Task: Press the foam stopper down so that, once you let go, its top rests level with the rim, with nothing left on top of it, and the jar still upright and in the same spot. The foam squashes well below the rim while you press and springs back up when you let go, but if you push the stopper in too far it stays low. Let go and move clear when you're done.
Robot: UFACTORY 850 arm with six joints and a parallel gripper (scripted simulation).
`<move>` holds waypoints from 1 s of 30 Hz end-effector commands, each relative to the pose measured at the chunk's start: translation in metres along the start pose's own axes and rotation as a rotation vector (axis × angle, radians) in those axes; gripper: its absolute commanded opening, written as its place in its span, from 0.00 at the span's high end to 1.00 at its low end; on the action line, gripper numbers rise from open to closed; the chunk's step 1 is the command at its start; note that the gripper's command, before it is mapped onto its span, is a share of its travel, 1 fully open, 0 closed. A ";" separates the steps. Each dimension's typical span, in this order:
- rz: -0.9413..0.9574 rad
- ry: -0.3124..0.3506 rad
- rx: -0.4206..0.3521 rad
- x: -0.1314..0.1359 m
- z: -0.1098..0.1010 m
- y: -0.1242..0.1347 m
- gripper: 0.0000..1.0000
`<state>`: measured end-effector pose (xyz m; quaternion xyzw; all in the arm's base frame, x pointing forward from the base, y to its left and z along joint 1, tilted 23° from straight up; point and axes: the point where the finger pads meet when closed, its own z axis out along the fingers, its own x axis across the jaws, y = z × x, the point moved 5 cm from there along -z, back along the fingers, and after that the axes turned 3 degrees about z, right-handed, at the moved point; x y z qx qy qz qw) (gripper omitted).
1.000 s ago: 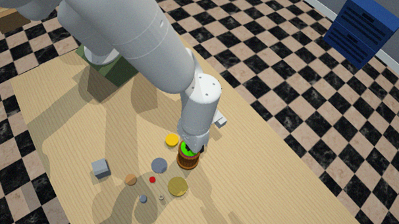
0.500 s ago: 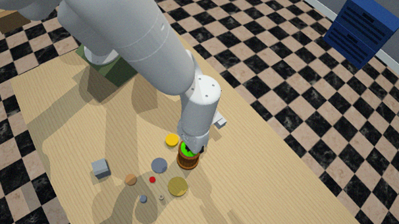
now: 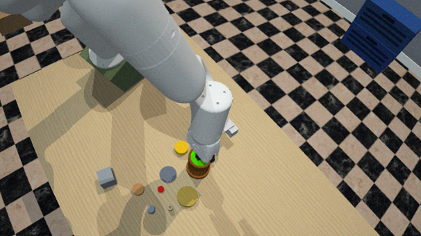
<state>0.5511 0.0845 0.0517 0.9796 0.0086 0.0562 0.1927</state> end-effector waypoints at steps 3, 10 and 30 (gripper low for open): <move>0.000 0.002 0.001 0.001 0.003 0.000 1.00; 0.000 0.002 0.001 0.001 0.007 0.000 1.00; 0.000 0.002 0.001 0.001 0.015 0.000 1.00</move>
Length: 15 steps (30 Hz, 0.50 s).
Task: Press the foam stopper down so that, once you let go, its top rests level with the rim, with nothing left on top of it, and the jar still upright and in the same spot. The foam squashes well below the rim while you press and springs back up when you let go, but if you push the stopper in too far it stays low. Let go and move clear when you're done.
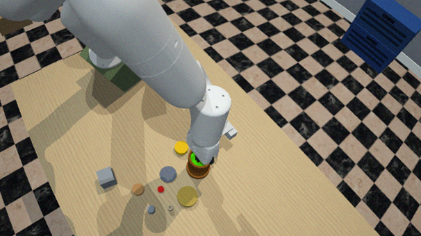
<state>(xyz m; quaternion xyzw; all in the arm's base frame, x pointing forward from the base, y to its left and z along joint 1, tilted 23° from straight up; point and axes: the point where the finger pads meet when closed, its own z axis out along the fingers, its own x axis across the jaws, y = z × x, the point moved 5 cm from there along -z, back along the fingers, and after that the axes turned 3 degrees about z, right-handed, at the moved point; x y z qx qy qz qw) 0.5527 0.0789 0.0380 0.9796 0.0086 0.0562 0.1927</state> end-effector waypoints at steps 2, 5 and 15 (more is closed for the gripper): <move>0.000 0.002 0.001 0.001 0.001 0.000 1.00; 0.000 0.002 0.001 0.001 0.002 0.000 1.00; 0.000 0.002 0.001 0.001 0.003 0.000 1.00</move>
